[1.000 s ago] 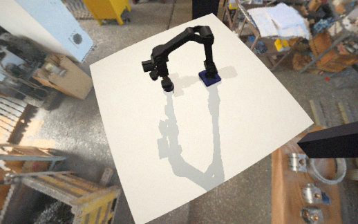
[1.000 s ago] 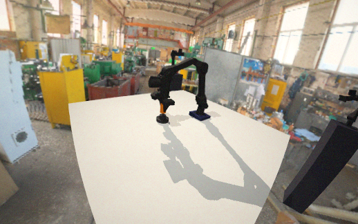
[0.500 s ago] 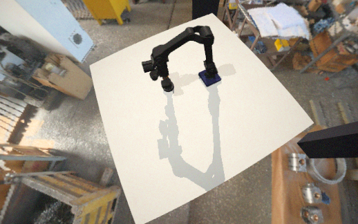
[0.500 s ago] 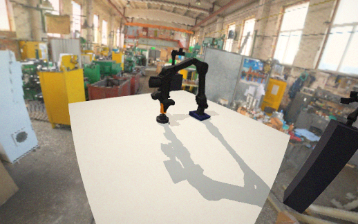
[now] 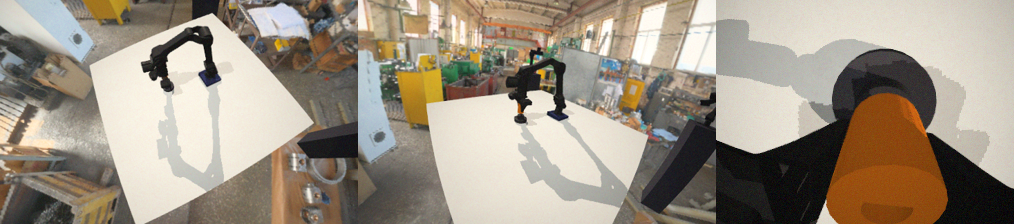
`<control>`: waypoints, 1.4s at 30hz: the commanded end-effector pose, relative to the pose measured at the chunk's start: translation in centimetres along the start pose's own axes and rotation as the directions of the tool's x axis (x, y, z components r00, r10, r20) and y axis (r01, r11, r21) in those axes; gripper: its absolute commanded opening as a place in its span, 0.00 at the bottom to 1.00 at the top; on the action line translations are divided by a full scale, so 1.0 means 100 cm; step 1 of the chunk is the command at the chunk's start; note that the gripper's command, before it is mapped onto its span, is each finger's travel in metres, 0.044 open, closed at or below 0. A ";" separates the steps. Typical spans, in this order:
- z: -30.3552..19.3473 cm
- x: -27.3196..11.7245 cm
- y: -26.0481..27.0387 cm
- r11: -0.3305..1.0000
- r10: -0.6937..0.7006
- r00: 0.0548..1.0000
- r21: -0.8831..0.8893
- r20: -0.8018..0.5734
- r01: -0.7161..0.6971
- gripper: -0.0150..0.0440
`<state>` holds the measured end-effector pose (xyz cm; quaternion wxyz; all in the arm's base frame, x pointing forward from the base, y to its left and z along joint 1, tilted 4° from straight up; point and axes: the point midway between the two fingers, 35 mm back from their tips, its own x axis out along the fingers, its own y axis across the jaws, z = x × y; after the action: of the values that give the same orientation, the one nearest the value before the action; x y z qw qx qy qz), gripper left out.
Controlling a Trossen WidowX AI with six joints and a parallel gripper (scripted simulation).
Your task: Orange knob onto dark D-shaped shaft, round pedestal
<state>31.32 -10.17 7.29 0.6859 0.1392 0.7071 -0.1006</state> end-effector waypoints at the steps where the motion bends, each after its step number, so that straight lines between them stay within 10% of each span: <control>1: 0.002 0.001 -0.001 1.000 -0.006 1.000 0.001 0.008 0.006 0.25; 42: -0.002 0.002 -0.001 0.978 -0.006 1.000 0.209 0.008 0.004 0.25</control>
<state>31.00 -10.07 7.21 0.6699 0.2092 0.6910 -0.1733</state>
